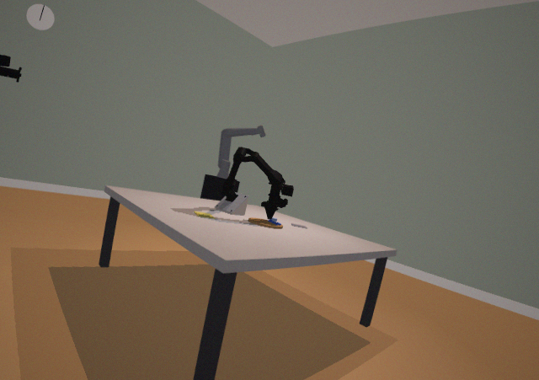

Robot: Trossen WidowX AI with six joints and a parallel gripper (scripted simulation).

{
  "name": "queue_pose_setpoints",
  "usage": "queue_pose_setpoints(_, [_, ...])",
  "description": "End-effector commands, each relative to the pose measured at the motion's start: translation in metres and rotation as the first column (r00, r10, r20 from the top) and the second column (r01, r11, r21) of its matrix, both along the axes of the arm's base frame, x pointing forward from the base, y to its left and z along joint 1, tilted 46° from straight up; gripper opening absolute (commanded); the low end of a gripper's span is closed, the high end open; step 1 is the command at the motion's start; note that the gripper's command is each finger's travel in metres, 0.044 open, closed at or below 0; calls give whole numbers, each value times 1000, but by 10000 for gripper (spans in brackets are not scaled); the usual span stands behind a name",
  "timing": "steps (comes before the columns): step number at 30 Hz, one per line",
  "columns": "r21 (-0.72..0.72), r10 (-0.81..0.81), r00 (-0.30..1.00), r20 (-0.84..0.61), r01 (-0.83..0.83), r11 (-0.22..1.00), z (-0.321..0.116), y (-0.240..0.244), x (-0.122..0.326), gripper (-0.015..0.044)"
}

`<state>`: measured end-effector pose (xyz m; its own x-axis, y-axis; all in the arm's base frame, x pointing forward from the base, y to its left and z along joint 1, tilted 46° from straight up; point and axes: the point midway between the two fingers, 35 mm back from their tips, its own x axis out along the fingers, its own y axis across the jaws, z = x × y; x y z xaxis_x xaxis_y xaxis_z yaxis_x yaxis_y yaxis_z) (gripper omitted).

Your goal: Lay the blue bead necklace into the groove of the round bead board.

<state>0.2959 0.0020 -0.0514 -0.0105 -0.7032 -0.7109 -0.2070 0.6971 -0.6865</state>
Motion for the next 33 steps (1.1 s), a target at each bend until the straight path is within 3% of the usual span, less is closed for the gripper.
queue_pose_setpoints(1, [-10,1,1000,-15,-2,1000,-7,-7,-4,120])
queue_pose_setpoints(22, [-2,0,1000,-4,0,1000,-4,-4,-1,0])
queue_pose_setpoints(33, [-2,0,1000,-4,0,1000,-4,-4,-1,0])
